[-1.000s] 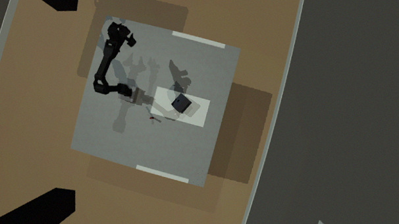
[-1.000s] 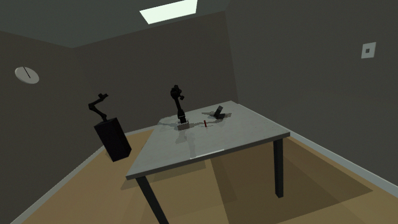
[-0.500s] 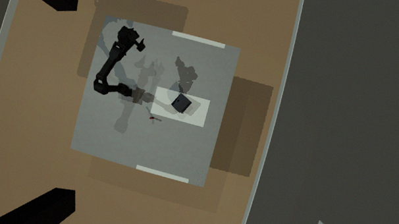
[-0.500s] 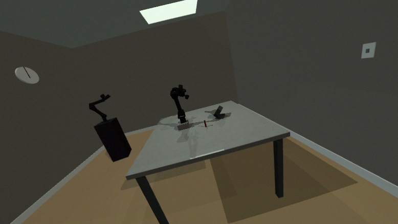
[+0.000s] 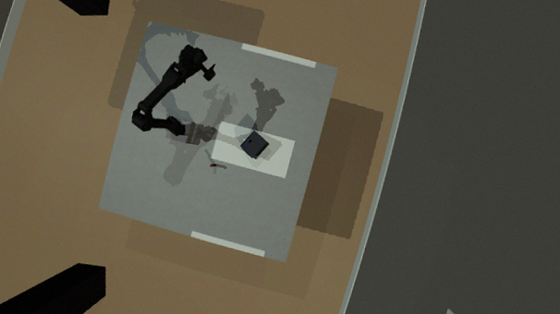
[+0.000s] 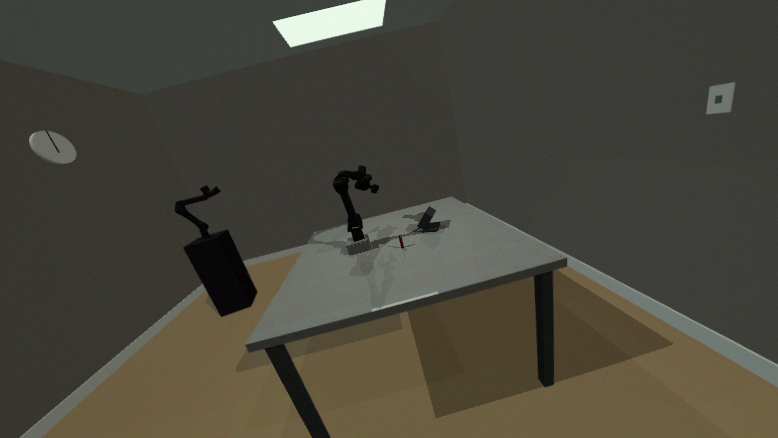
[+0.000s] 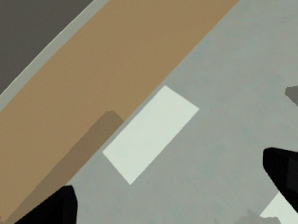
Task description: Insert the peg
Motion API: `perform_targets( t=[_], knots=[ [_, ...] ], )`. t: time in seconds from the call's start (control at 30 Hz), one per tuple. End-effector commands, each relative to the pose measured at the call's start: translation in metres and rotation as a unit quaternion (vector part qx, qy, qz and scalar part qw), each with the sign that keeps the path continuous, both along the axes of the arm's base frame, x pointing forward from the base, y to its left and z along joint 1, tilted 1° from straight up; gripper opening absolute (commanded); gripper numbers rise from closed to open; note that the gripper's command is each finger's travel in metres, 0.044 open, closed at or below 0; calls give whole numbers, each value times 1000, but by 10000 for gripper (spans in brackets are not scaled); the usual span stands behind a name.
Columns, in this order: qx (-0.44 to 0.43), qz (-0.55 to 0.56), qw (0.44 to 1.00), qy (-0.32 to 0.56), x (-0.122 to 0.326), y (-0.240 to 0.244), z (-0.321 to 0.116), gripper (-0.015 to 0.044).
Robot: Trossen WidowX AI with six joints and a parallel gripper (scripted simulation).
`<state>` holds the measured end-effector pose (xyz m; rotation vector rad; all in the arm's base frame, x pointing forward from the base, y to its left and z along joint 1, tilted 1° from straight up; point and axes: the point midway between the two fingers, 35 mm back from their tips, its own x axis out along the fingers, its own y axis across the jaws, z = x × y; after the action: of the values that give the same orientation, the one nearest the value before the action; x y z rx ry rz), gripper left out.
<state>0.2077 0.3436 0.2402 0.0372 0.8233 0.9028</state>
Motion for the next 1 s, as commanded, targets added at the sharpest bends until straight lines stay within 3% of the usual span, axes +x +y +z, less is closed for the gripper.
perform_targets(
  t=[0.0, 0.97],
  knots=[
    [-24, -9, 1000, -14, 17, -12, -9, 440],
    [-180, -51, 980, -70, 112, -122, -50, 440]
  ],
)
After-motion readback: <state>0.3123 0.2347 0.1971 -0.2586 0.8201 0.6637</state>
